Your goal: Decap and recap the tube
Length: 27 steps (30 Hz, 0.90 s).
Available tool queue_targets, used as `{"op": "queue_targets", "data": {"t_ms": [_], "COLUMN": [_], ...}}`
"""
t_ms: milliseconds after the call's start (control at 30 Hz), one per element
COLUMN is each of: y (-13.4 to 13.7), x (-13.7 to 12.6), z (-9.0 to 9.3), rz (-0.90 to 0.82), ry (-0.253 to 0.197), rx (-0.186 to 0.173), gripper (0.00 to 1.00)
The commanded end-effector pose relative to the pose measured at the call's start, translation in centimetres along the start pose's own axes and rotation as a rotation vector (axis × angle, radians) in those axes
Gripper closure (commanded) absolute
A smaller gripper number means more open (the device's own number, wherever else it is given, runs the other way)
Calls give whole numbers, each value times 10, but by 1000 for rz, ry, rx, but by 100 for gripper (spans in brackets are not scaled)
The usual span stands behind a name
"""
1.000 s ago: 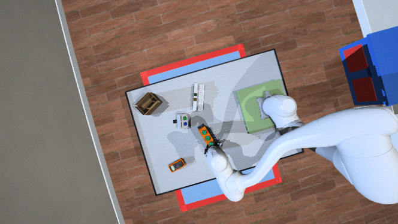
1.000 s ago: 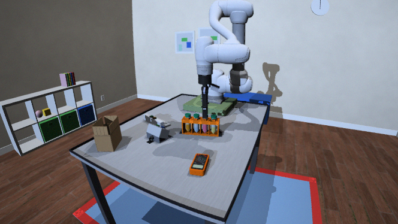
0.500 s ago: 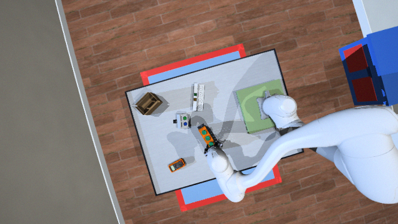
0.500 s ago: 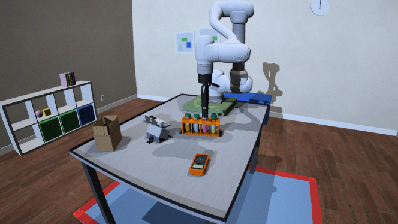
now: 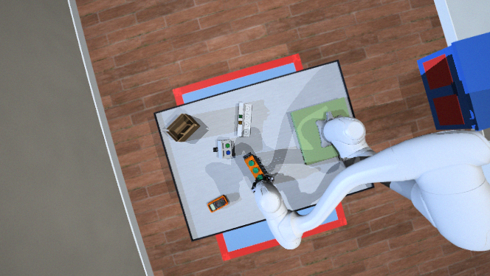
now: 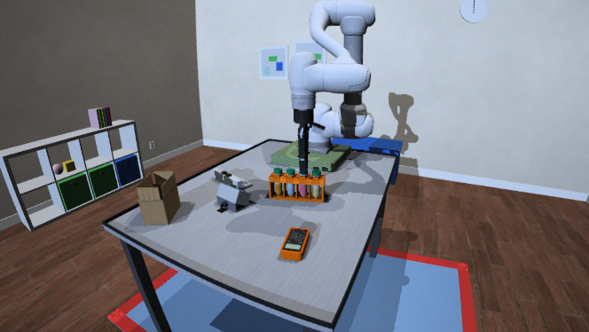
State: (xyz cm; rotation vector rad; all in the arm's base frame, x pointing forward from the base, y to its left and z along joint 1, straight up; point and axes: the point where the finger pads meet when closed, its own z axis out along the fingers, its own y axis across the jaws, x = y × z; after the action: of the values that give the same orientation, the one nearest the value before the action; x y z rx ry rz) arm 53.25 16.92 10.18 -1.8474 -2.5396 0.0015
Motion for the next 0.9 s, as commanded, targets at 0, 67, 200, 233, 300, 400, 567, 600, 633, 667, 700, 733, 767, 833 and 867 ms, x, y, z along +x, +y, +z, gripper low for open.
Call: {"op": "queue_targets", "data": {"t_ms": [0,67,200,233,300,400,567,600,633,667,700,733,767,833,867], "y": [1,1,1,1,1,2,2,2,2,2,2,2,2,2,-2], "x": [0,0,0,0,0,0,0,0,0,0,0,0,0,0,-10], "z": [-2,-2,-2,-2,-2,-12,-24,-27,-30,-33,-36,-39,-41,-41,-40], "rz": [0,0,0,0,0,0,0,0,0,0,0,0,0,0,-86], "ry": [-1,-1,-1,-1,-1,-2,-2,-2,-2,-2,-2,-2,-2,-2,-2], "rx": [-3,-3,-3,-3,-3,-5,-5,-5,-5,-5,-5,-5,-5,-5,-2], "gripper": [70,70,70,70,70,70,70,70,70,70,70,70,70,70,70]}}
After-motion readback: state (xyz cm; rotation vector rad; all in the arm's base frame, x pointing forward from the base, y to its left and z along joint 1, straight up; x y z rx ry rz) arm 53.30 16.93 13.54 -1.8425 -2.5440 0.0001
